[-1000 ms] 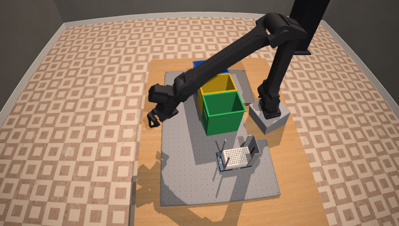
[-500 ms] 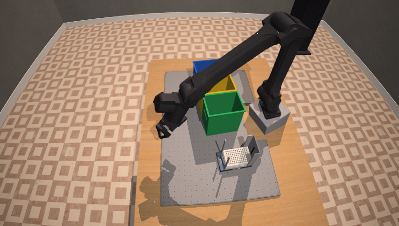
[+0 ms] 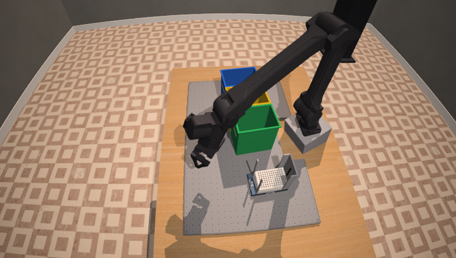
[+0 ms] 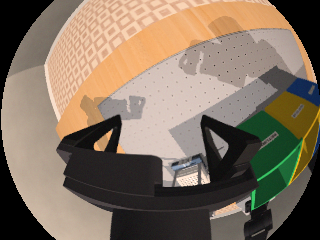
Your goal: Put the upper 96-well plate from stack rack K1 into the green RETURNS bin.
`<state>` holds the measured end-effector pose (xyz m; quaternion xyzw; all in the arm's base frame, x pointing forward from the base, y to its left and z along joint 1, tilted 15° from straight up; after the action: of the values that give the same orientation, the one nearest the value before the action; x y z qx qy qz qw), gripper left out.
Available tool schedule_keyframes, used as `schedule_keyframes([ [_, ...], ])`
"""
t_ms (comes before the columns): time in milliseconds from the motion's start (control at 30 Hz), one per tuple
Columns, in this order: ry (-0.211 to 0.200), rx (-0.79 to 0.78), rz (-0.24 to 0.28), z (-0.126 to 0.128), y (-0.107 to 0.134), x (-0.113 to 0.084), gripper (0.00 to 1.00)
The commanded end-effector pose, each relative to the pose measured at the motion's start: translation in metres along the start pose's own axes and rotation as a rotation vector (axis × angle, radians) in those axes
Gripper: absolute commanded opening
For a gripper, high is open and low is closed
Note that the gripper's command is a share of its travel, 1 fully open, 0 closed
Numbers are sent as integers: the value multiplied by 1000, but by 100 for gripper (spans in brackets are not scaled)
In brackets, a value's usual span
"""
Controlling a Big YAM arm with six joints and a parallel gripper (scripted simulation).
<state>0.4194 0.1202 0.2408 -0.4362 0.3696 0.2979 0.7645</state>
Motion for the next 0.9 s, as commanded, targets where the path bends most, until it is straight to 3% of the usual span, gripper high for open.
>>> schedule_keyframes([
  [0,-8,4,-12,5,9,-16,100],
  [67,-6,-40,10,8,16,-20,100],
  [100,-39,-69,-6,25,2,-34,100],
  [133,-39,-94,9,28,3,-38,100],
  [167,-31,-94,15,26,11,-37,100],
  [200,2,-97,48,13,31,-28,100],
  [333,3,-74,49,18,49,-35,100],
  [400,7,-102,68,19,55,-38,100],
  [433,-34,-146,49,39,40,-55,100],
  [500,-34,-146,49,39,40,-55,100],
  [567,-26,-173,64,40,47,-59,100],
  [600,13,-170,104,23,70,-47,100],
  [633,15,-156,105,23,75,-49,100],
  [767,19,-184,123,25,88,-56,100],
  [800,-23,-227,105,44,74,-73,100],
  [867,-13,-256,122,43,83,-77,100],
])
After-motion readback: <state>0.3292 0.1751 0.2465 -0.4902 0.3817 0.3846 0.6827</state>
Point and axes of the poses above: the point where the finger pads meet when closed, its own x axis out along the fingers, its own z axis across the jaws, y = z × x, the point moved 7 cm from there along -x, back along the fingers, and after that the axes turned 11 degrees about -x, right-handed, at the moved point
